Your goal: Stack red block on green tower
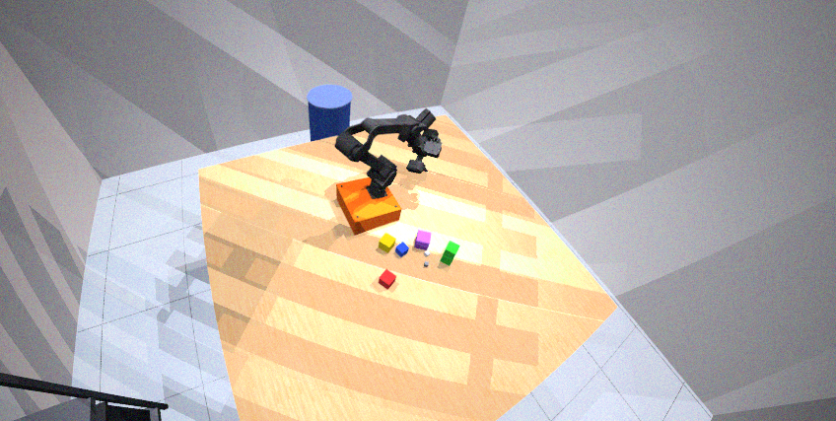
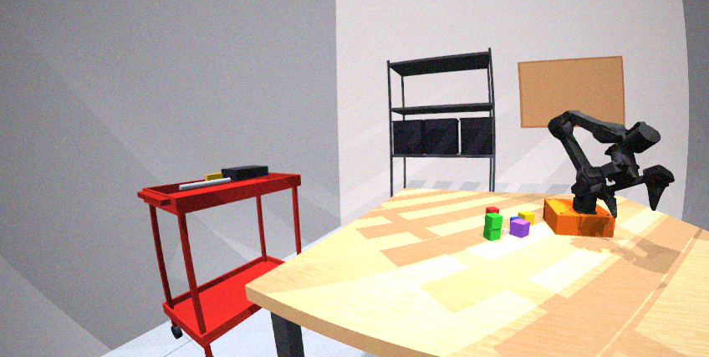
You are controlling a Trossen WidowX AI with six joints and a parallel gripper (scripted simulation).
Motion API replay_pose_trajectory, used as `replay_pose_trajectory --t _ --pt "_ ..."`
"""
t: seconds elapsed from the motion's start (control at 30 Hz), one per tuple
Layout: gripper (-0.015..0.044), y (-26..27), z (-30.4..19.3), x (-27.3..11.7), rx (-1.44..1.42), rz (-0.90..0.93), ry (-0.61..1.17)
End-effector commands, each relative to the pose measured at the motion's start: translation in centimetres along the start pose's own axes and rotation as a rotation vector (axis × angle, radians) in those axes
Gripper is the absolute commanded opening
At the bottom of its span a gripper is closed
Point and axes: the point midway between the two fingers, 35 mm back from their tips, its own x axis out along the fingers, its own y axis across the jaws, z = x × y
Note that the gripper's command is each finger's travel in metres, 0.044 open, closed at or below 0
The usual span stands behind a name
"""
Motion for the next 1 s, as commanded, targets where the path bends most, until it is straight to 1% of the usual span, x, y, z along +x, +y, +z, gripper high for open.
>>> replay_pose_trajectory --t 0.0,0.5,0.97 --pt "0.044 -0.6 1.9 0.4 -0.029 -0.067 -0.016" --pt "0.044 -4.4 7.9 1.2 -0.089 -0.291 -0.021" --pt "0.044 -9.5 13.7 0.8 -0.106 -0.472 0.039"
